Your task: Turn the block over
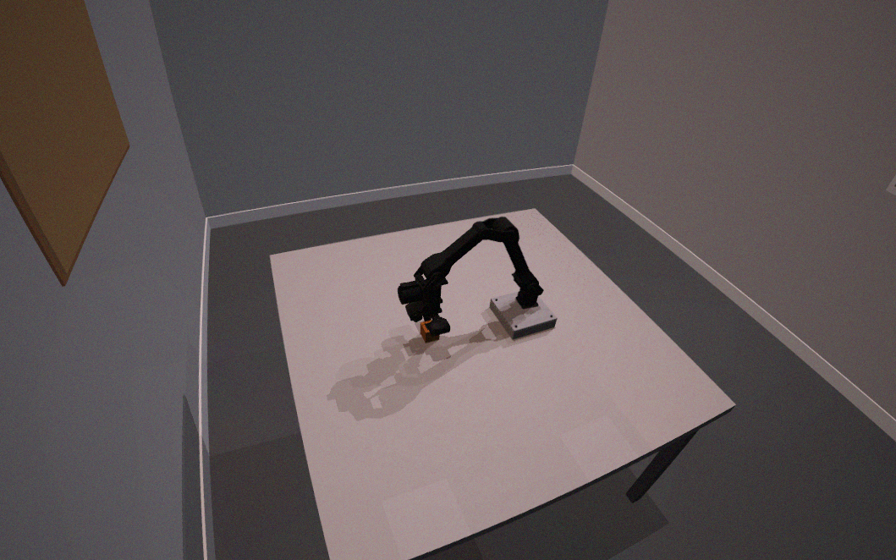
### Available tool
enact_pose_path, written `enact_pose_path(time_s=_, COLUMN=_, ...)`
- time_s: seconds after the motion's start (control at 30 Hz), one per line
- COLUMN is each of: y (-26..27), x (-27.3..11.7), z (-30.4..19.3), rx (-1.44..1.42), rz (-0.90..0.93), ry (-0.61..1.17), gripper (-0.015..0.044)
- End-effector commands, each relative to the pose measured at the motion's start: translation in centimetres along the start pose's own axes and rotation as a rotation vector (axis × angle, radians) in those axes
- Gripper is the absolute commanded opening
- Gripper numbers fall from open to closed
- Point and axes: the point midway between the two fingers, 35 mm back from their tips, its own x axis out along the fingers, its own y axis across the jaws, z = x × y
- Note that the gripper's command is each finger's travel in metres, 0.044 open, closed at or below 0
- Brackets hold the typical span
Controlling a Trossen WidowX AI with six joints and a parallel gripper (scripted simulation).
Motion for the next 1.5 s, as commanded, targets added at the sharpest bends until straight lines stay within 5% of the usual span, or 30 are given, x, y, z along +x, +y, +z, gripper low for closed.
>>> enact_pose_path(time_s=0.0, y=0.0, x=-0.4, z=0.0, rx=0.001, rz=-0.001, ry=-0.001, gripper=0.0051)
enact_pose_path(time_s=0.07, y=0.0, x=-1.8, z=0.1, rx=0.001, rz=-0.001, ry=-0.001, gripper=0.0000)
enact_pose_path(time_s=1.47, y=0.0, x=-2.2, z=-0.4, rx=0.001, rz=-0.001, ry=-0.516, gripper=0.0000)
